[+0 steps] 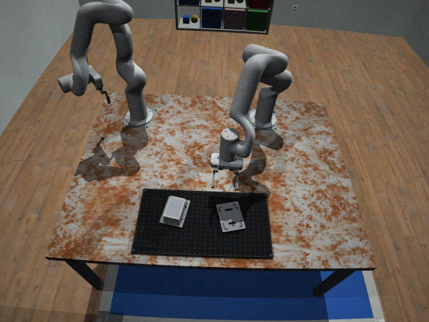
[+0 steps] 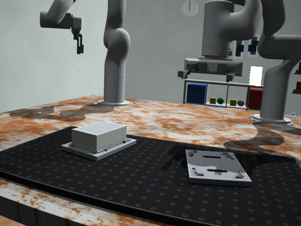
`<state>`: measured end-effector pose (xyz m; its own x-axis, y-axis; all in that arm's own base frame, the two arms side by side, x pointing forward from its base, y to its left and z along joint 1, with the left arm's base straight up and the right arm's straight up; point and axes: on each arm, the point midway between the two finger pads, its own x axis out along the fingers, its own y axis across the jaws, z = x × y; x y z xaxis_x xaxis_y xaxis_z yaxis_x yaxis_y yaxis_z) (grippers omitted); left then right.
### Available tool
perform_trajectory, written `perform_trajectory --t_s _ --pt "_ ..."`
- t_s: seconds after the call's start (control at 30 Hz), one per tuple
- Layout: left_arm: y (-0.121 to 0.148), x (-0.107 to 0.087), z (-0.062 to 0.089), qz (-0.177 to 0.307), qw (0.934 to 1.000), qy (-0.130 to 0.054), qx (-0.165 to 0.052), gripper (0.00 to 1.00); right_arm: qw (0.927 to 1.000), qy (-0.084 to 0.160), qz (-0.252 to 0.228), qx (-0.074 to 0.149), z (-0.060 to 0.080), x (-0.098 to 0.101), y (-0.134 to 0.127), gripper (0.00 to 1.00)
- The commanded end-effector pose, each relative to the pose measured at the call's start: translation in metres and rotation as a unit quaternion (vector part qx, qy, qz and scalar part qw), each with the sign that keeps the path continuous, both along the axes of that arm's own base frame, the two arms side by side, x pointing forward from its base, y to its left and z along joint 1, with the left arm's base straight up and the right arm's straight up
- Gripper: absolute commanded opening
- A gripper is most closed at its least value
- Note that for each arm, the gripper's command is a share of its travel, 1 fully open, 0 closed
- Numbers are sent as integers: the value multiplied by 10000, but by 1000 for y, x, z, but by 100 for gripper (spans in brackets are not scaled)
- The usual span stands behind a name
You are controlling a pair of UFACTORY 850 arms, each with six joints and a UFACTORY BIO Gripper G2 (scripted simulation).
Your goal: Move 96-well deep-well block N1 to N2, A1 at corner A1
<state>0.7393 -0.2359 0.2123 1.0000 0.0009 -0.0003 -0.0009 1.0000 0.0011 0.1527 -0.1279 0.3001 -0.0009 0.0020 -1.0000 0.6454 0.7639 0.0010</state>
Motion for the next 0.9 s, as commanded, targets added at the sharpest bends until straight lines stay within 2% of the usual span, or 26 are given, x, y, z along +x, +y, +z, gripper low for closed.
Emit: perform_trajectory --t_s 0.0,0.1,0.17,0.67,0.73,0.87 --pt "20 -5 9 -5 10000 -12 -9 37 10000 -4 0 -4 0 0 0 100" --pt "34 -8 14 -5 10000 -12 -9 37 10000 -4 0 -4 0 0 0 100" --pt "34 -8 14 -5 10000 -12 -9 37 10000 -4 0 -4 0 0 0 100" --pt "103 -25 40 -5 10000 -12 -8 37 10000 -4 0 -4 0 0 0 100" --pt "103 -25 40 -5 10000 -12 -8 37 10000 -4 0 -4 0 0 0 100" --pt "121 -30 46 -5 10000 -12 -7 37 10000 -4 0 -4 0 0 0 100"
